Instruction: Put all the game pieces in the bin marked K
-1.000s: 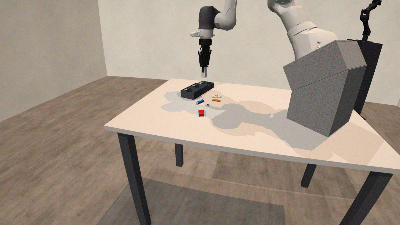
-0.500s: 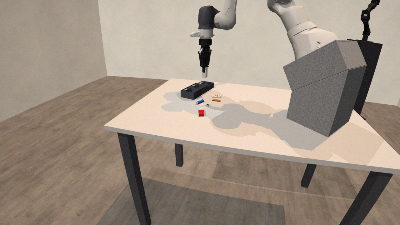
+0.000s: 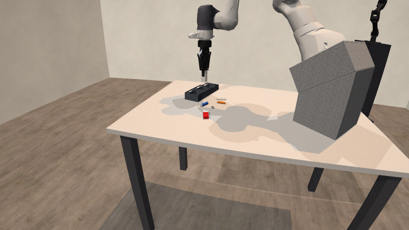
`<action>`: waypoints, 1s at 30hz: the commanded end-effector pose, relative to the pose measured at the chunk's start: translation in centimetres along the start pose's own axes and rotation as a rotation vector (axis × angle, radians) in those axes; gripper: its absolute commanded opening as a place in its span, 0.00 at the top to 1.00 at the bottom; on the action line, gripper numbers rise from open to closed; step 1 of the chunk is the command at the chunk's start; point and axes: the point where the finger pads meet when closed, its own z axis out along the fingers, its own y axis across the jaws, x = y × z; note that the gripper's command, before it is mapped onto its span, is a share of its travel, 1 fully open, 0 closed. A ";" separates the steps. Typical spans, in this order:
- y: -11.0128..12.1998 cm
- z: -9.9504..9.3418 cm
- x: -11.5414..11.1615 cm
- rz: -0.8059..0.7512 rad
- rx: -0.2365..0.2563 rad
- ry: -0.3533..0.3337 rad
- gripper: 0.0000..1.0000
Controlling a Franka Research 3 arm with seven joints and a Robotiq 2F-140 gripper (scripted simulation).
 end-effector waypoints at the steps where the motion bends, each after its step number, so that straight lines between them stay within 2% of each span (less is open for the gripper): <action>1: -1.5 0.1 0.0 0.050 -0.014 0.004 0.95; 7: -1.5 0.1 0.0 0.050 -0.014 0.004 0.95; 12: -1.5 0.9 0.0 0.050 -0.014 0.004 0.95; 27: -1.4 4.9 0.0 0.050 -0.014 0.004 0.95; 30: -1.4 5.2 0.0 0.050 -0.014 0.004 0.95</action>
